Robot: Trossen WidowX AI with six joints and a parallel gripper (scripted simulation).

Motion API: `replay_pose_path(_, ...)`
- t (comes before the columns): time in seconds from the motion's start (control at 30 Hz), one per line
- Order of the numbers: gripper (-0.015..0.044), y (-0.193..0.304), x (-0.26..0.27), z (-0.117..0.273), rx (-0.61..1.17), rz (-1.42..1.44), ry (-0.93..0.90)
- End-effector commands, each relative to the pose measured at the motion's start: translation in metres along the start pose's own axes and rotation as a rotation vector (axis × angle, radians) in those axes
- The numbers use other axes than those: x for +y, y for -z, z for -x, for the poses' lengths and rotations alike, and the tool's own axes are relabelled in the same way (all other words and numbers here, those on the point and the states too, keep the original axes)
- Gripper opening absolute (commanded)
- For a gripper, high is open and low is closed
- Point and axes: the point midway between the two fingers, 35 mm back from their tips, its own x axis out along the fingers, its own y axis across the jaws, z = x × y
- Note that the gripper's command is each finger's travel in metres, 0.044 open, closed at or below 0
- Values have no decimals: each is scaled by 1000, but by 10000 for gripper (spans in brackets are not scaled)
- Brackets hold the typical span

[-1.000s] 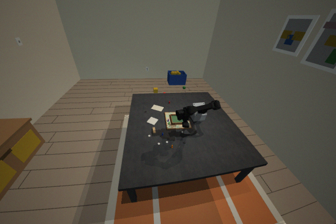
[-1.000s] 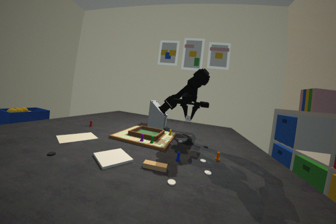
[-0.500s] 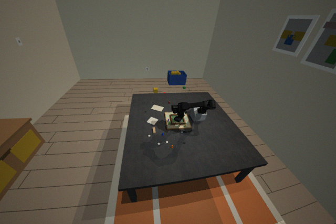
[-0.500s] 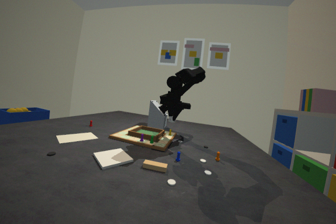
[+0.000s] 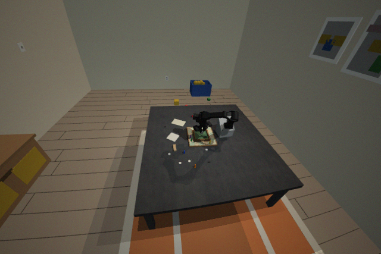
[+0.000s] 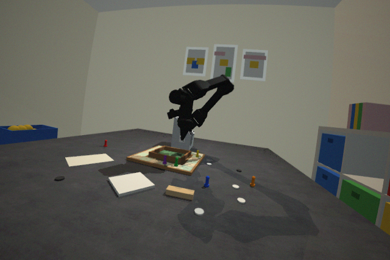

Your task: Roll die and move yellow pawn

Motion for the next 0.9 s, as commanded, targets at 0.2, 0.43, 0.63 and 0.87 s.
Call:
replay_pose_path(0.2, 0, -39, -29, -11, 14, -314, 1)
replay_pose_path(0.43, 0, -41, -33, -14, -25, -337, 30)
replay_pose_path(0.63, 0, -41, -38, -21, -203, -341, 125)
replay_pose_path(0.87, 0, -42, -42, -26, -425, -339, 185)
